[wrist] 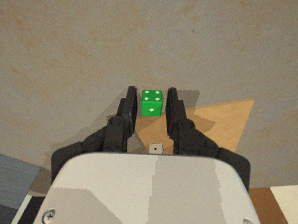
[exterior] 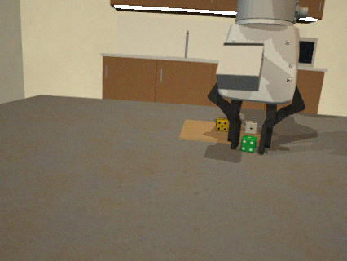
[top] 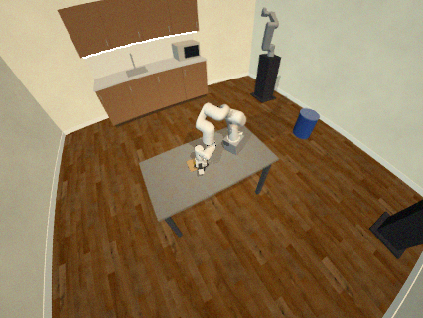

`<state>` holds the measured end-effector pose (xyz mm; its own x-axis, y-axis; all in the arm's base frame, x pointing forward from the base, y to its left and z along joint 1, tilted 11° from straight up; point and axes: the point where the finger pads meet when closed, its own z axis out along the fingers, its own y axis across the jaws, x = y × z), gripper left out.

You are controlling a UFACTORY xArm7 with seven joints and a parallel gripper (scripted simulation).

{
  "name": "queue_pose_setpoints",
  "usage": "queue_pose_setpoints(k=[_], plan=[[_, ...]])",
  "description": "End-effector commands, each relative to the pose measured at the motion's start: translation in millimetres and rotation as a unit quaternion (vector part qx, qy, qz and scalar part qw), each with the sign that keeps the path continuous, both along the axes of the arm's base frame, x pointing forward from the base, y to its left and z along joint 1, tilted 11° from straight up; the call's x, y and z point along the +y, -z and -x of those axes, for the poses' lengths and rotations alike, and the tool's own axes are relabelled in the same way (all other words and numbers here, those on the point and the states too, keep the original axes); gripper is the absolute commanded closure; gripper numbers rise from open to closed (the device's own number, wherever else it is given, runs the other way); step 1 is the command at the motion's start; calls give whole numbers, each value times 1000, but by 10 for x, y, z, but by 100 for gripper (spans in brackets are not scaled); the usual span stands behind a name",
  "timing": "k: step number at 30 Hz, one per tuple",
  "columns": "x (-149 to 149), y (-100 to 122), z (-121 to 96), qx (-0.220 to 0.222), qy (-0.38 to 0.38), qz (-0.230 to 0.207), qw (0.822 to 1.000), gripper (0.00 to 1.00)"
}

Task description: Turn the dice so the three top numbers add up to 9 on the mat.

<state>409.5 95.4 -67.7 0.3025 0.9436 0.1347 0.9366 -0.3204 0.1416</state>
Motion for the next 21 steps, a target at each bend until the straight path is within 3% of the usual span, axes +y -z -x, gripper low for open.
queue_pose_setpoints(k=[1, 4, 5, 21], plan=[[1, -10, -11, -1, 0, 0, 1000, 64], [1, -10, -11, -1, 0, 0, 1000, 64], [1, -10, -11, -1, 0, 0, 1000, 85], [1, -10, -11, -1, 0, 0, 1000, 85]])
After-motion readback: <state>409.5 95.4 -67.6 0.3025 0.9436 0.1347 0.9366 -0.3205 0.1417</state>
